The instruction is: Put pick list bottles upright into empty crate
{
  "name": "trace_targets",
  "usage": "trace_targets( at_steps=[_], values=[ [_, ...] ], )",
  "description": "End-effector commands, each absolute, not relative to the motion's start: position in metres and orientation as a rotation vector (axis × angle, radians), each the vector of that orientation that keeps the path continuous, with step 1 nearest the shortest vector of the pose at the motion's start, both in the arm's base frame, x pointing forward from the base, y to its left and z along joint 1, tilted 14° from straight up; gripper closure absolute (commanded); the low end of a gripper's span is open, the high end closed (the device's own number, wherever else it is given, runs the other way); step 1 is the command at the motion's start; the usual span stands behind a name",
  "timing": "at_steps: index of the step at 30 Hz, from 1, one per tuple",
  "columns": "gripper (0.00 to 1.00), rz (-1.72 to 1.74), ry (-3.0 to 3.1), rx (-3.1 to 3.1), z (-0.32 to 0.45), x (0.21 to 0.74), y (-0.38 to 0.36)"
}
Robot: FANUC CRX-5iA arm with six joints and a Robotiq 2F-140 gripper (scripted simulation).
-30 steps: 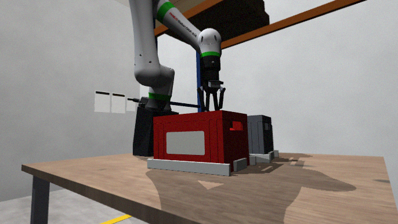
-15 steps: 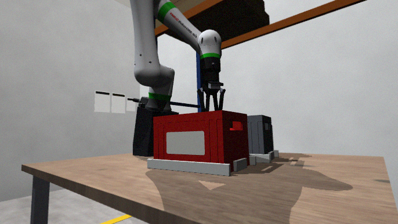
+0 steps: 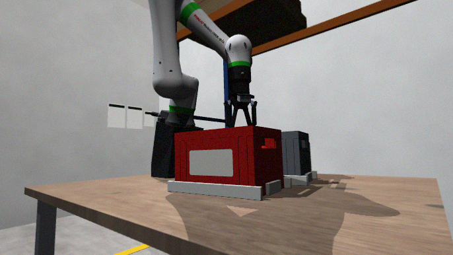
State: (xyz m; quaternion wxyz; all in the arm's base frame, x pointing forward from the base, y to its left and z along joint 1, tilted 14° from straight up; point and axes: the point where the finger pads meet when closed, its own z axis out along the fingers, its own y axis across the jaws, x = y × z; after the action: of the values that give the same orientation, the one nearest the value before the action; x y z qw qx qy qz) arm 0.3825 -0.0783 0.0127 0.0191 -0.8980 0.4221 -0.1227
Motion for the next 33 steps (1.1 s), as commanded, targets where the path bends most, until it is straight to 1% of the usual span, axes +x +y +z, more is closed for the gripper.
trace_targets(
  at_steps=[1, 22, 33],
  values=[
    [0.56, -0.382, 1.310, -2.787, 0.013, 0.383, -0.078],
    [0.56, -0.382, 1.310, -2.787, 0.013, 0.383, -0.078],
    [0.56, -0.383, 1.310, -2.787, 0.036, 0.377, -0.077]
  ],
)
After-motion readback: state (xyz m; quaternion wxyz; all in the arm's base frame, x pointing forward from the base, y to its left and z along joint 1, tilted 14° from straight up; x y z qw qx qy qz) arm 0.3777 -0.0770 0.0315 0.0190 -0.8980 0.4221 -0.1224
